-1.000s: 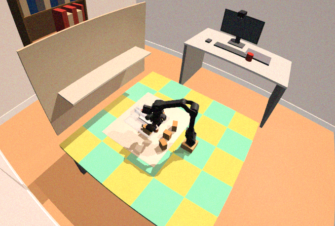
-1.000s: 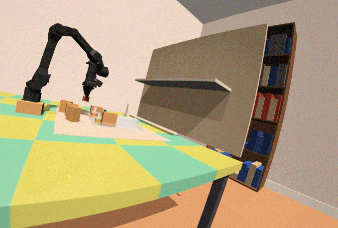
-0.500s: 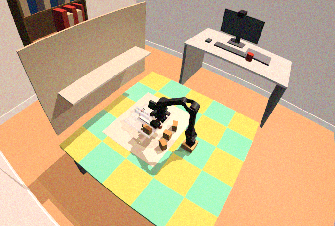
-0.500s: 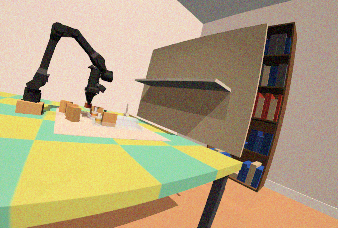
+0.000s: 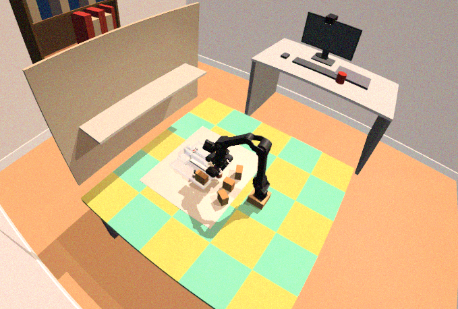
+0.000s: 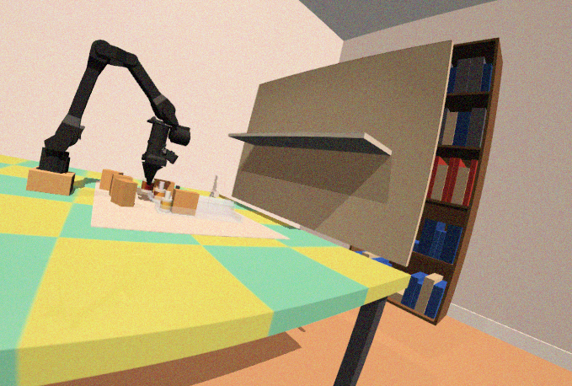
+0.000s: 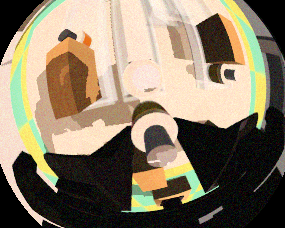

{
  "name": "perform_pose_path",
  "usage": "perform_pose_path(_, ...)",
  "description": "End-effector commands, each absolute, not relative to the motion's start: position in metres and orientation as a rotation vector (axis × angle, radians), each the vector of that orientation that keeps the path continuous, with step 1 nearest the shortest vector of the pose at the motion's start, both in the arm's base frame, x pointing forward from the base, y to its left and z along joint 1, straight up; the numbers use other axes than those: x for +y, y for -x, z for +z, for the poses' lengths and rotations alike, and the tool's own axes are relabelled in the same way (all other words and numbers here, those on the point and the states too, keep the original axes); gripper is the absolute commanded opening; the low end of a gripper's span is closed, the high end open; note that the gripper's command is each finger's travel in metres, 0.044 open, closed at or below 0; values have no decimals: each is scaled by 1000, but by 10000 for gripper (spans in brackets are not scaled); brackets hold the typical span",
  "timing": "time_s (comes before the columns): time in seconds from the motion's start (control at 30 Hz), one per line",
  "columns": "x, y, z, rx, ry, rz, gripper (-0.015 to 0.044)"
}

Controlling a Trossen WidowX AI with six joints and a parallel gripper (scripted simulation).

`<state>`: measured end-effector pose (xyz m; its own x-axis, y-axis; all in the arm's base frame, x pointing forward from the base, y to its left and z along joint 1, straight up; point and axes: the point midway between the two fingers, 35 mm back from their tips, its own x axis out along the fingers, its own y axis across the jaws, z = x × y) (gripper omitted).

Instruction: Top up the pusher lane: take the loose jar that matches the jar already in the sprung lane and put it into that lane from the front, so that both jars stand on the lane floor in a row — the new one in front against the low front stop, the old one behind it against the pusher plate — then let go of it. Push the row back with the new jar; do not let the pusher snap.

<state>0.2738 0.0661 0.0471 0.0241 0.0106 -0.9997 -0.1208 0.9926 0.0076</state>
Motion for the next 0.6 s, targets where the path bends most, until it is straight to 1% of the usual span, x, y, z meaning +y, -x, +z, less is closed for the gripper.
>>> perform_pose_path(0.0, 67, -275, 45, 1546, 89, 107, 0)
perform_pose_path(0.57, 67, -281, 45, 1545, 89, 107, 0)
